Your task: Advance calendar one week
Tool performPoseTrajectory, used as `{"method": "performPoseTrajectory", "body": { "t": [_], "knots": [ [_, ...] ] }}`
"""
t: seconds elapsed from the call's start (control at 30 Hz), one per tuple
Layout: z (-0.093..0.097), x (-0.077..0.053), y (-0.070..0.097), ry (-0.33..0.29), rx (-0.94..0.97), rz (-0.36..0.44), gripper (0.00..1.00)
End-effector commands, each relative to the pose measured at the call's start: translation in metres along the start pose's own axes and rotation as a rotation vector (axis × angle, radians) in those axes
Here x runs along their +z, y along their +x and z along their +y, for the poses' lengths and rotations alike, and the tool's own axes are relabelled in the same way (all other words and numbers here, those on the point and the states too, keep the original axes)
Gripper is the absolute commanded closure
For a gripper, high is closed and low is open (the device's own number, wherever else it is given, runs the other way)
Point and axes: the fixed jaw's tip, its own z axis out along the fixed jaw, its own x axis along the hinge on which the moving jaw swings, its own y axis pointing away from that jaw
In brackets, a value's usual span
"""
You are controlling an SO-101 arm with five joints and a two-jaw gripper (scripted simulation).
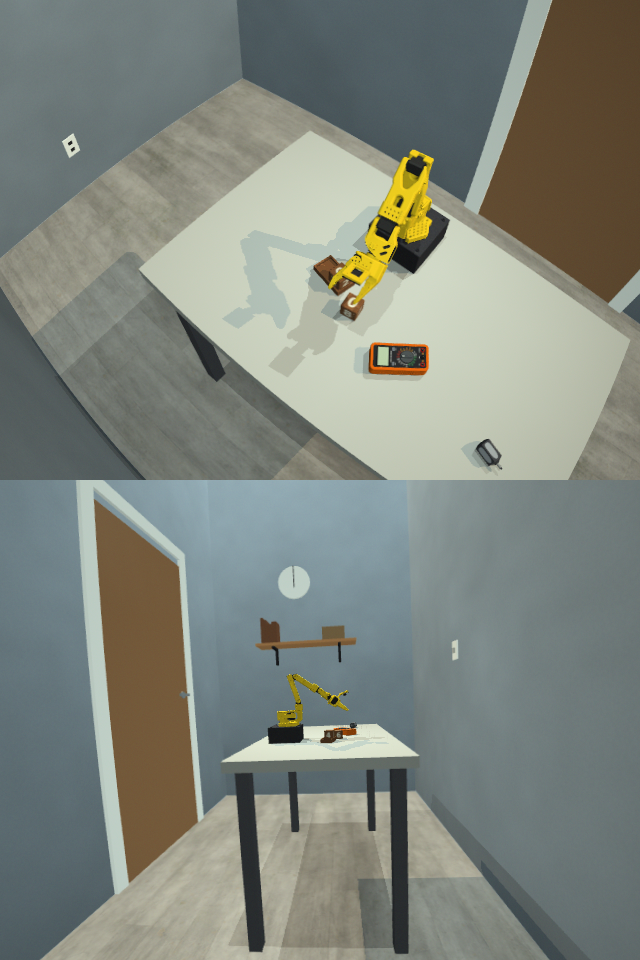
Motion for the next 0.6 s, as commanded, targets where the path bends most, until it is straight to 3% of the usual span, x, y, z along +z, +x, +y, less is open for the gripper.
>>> {"method": "performPoseTrajectory", "body": {
  "t": [0.0,0.4,0.57],
  "knots": [
    [0.003,-0.01,-0.008,-0.002,-0.004,0.205,0.65],
    [0.002,-0.002,0.012,0.002,-0.003,0.292,0.65],
    [0.001,-0.001,0.025,0.004,-0.003,0.377,0.65]
  ]
}}
